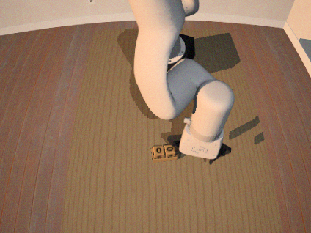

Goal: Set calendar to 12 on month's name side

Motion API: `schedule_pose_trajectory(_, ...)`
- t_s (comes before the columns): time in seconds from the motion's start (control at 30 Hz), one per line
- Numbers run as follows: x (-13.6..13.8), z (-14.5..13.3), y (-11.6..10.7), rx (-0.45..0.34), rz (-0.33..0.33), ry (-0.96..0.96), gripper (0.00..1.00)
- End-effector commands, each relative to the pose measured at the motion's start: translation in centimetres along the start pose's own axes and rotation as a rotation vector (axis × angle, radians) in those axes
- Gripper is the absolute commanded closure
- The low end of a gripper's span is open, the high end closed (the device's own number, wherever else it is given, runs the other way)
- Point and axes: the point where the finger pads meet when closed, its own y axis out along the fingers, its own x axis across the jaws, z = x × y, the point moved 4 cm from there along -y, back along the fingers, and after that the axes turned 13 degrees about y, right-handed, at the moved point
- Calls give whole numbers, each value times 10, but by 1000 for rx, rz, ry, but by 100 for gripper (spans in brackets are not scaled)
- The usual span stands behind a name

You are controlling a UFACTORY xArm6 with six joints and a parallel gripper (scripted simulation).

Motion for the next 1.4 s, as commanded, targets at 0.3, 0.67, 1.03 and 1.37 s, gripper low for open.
schedule_pose_trajectory(0.3,18,-17,0,-3,-1,261,0)
schedule_pose_trajectory(0.67,19,-18,0,-3,-1,261,0)
schedule_pose_trajectory(1.03,19,-18,0,-3,-1,261,0)
schedule_pose_trajectory(1.37,19,-18,0,-3,-1,261,0)
